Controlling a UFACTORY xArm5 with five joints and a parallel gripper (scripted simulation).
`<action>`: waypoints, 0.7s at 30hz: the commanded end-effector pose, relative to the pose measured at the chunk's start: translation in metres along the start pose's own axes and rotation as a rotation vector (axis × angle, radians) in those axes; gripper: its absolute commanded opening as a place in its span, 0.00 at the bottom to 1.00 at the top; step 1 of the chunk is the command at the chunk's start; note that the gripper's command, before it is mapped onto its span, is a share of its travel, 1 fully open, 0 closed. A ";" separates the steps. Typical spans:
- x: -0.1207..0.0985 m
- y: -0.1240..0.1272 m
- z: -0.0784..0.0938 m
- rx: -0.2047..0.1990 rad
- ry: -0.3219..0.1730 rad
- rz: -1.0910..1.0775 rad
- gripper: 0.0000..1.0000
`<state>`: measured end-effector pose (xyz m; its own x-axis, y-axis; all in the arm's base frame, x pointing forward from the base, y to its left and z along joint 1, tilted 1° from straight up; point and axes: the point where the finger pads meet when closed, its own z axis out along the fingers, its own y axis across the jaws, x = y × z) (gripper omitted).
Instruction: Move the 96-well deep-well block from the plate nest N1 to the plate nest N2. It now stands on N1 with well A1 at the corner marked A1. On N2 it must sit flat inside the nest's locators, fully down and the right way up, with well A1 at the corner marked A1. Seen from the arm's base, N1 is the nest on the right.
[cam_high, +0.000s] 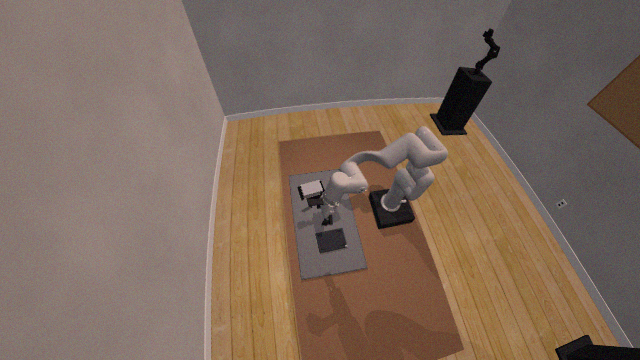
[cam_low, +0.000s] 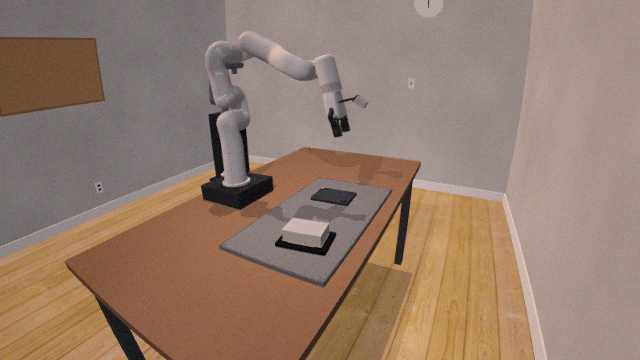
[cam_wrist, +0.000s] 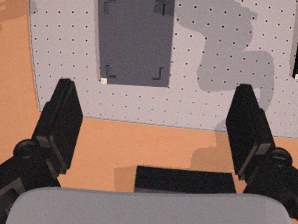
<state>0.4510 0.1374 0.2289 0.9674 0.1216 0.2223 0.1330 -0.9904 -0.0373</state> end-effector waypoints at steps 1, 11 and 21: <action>-0.004 0.017 -0.005 -0.008 -0.002 0.003 1.00; -0.016 0.053 -0.014 -0.032 -0.083 0.050 1.00; -0.035 0.091 -0.026 -0.047 -0.163 0.096 1.00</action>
<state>0.4282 0.0552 0.2390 0.9940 0.0536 0.0958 0.0545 -0.9985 -0.0071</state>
